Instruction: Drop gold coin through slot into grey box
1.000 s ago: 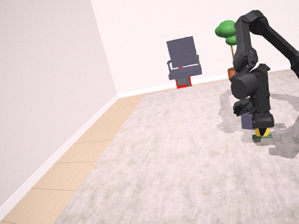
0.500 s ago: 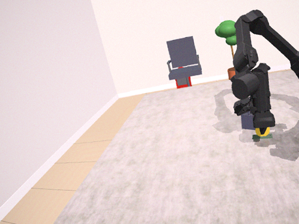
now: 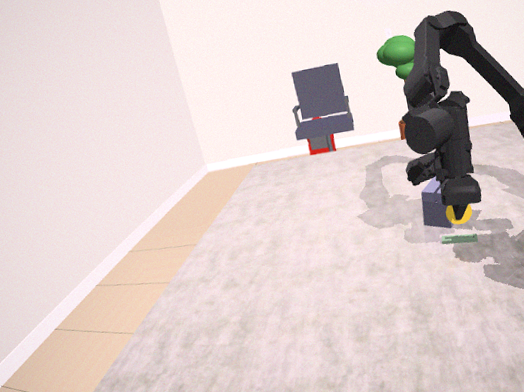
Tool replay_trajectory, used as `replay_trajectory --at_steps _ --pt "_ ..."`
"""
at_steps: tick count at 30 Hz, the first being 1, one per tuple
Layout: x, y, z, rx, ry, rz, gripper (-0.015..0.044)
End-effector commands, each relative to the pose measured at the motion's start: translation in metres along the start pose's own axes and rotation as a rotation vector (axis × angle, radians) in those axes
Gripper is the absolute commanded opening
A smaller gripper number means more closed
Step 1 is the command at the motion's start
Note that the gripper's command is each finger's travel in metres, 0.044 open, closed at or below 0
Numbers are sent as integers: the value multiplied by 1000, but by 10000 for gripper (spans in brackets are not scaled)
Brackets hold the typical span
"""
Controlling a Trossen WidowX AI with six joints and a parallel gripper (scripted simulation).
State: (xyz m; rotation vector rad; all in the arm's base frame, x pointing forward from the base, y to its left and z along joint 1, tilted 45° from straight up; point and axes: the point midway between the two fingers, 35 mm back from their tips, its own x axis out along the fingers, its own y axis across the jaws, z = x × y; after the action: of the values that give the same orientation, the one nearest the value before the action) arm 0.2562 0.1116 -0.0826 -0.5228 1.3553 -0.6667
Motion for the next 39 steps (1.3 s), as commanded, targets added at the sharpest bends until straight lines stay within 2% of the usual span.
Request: replay_trajectory --at_steps 1,22,39 --pt "-14 2 2 8 -4 11 0" --pt "-59 -1 -2 3 -3 10 0" --pt "-59 4 -2 -565 -6 9 0"
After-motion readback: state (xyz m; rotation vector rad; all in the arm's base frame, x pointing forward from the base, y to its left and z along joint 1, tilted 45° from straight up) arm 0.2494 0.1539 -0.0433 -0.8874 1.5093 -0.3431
